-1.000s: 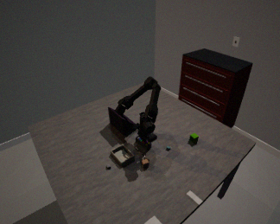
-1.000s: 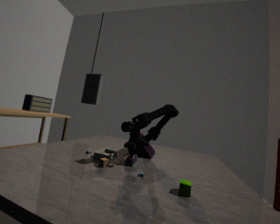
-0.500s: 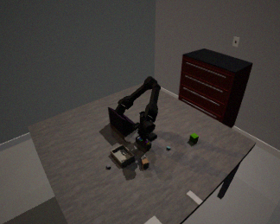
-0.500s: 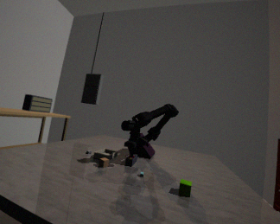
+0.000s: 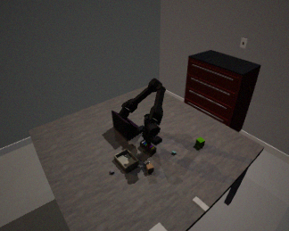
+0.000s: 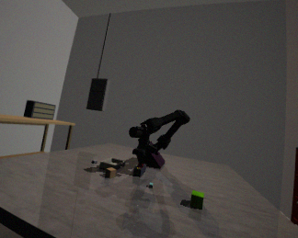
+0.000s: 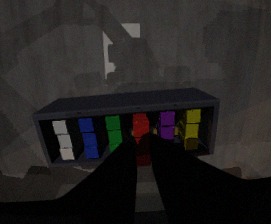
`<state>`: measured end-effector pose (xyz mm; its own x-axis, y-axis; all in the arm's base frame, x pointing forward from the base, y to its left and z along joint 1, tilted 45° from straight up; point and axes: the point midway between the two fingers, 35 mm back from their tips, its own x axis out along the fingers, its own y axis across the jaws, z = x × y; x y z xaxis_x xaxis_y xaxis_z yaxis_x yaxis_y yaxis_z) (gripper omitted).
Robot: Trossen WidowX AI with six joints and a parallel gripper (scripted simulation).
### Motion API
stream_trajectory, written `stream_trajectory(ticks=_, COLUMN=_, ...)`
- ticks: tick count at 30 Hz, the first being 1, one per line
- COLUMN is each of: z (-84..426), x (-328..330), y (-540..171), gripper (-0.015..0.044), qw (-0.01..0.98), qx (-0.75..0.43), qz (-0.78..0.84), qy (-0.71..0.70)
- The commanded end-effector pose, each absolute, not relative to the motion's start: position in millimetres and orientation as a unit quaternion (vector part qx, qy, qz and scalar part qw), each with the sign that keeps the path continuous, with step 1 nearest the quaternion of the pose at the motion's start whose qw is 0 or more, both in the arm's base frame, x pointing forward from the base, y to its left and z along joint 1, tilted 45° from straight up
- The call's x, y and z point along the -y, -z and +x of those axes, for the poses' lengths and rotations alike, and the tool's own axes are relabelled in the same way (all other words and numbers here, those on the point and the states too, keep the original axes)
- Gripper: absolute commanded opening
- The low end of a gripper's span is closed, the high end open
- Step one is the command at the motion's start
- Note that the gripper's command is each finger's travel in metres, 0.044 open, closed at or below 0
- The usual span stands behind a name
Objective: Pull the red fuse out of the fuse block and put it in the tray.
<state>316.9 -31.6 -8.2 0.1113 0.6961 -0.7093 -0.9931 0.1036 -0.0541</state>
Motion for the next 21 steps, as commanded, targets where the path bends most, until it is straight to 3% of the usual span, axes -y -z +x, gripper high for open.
stream_trajectory(ticks=1, z=317.7, x=34.8, y=6.1, gripper=0.0000, qw=0.692, qx=-0.269, qz=-0.280, qy=-0.609)
stream_trajectory(ticks=21, z=316.4, x=41.6, y=-0.9, gripper=0.0000, qw=0.692, qx=-0.269, qz=-0.279, qy=-0.609)
